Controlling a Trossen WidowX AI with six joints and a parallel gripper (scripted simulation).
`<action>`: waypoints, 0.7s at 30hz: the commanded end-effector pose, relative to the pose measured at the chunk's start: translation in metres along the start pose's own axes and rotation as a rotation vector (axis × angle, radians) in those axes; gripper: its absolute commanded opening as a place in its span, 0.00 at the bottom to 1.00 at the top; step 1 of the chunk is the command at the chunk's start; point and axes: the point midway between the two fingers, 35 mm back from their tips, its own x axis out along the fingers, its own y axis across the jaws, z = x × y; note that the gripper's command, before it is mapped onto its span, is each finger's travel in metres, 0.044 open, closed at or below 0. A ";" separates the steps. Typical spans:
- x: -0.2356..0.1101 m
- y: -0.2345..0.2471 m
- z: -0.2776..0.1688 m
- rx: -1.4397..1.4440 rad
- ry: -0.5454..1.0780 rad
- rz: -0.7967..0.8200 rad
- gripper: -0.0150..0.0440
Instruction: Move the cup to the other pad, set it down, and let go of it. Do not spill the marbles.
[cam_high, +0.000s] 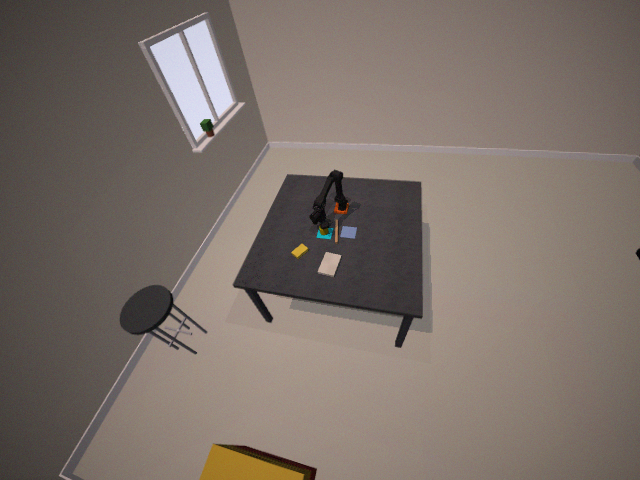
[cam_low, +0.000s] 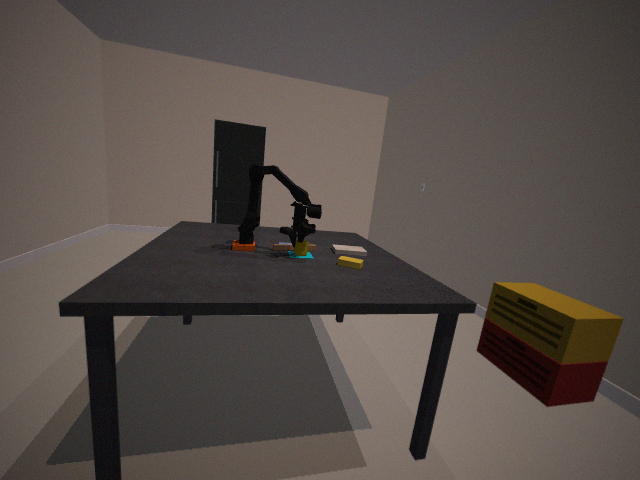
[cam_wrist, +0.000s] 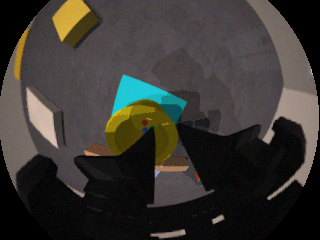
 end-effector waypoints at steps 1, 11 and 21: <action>-0.008 0.002 0.002 -0.001 -0.008 0.007 0.50; -0.021 0.001 0.002 -0.002 -0.006 0.007 0.50; -0.035 0.001 0.001 -0.003 -0.005 0.006 0.50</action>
